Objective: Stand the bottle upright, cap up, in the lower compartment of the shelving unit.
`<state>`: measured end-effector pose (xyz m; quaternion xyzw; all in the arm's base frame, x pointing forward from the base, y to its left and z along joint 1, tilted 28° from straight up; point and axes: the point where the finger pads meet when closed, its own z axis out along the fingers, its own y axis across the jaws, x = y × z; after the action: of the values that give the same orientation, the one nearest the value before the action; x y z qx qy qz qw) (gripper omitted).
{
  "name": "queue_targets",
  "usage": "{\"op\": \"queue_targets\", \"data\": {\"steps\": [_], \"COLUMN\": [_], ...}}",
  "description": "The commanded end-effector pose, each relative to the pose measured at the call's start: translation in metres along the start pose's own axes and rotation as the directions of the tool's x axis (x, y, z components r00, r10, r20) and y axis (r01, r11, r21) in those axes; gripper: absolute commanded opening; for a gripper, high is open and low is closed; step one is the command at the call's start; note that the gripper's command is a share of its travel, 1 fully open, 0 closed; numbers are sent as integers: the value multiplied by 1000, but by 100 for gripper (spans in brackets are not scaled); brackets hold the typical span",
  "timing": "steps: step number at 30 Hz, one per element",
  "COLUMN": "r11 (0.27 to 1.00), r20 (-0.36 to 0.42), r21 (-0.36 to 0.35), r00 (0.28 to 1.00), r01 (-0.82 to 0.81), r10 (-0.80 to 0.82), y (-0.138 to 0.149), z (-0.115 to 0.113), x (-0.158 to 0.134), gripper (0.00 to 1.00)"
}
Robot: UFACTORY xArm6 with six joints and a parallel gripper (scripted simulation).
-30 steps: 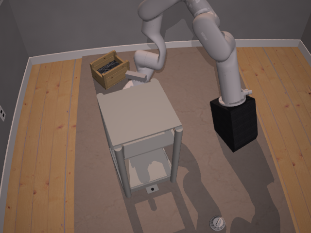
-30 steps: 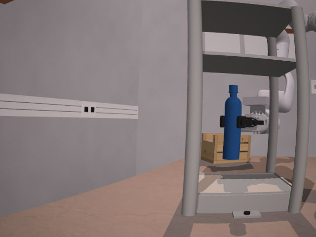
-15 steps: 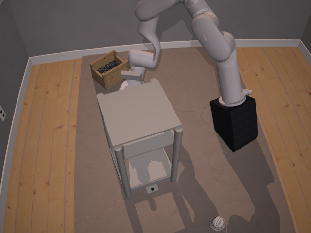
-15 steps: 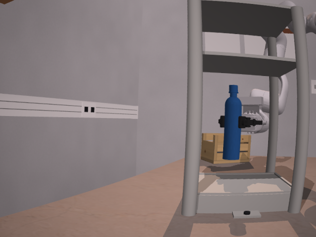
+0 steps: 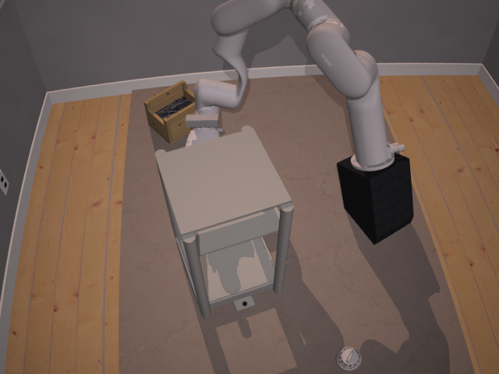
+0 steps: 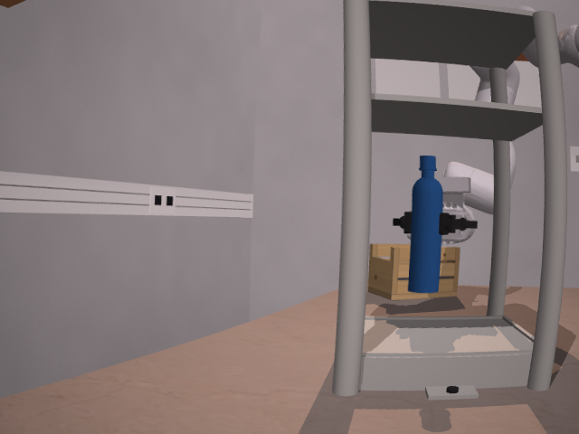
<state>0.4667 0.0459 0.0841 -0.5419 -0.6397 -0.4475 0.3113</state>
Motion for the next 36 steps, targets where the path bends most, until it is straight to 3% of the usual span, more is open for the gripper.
{"op": "queue_targets", "data": {"steps": [1, 11, 18, 29, 36], "r11": [1000, 985, 980, 937, 934], "r20": [-2, -3, -2, -2, -1], "r21": [28, 170, 201, 349, 359], "r00": [1000, 1000, 1000, 1000, 1000], "r01": [2, 3, 3, 3, 2], "r10": [-2, -3, -2, -2, -2], "y": [1, 1, 1, 0, 0], "z": [0, 0, 0, 0, 0], "x": [1, 1, 1, 1, 1], "gripper": [0, 0, 0, 0, 0]}}
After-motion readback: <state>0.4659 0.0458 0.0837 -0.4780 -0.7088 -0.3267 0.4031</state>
